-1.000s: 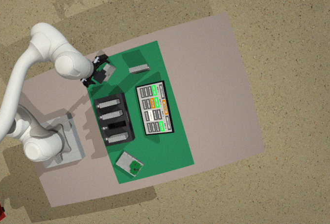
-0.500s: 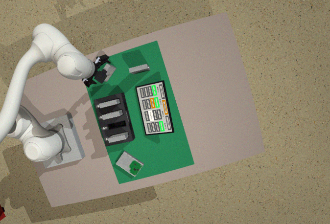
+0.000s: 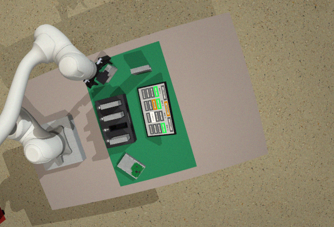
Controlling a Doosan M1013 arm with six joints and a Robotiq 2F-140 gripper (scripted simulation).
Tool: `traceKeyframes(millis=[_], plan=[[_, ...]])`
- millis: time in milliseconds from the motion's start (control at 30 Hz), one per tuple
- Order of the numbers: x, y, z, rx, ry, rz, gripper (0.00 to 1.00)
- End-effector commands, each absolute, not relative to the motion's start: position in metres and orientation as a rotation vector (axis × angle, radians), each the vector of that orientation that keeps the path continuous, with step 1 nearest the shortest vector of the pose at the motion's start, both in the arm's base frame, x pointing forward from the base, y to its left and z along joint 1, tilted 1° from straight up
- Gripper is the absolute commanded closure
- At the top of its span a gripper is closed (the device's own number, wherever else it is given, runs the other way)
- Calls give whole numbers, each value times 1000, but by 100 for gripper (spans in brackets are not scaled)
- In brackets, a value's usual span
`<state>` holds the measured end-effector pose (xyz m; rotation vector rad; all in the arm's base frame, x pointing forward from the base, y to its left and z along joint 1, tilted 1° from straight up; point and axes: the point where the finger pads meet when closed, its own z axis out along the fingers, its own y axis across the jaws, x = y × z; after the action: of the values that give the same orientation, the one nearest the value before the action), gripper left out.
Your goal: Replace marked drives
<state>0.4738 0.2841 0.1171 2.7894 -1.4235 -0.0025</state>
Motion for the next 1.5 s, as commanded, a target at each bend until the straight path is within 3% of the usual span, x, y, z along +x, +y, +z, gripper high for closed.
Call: traceKeyframes(millis=[0,1467], plan=[[474,284,117,2790,-1424,-2,11],[474,284,94,2790,-1424,-2,11]])
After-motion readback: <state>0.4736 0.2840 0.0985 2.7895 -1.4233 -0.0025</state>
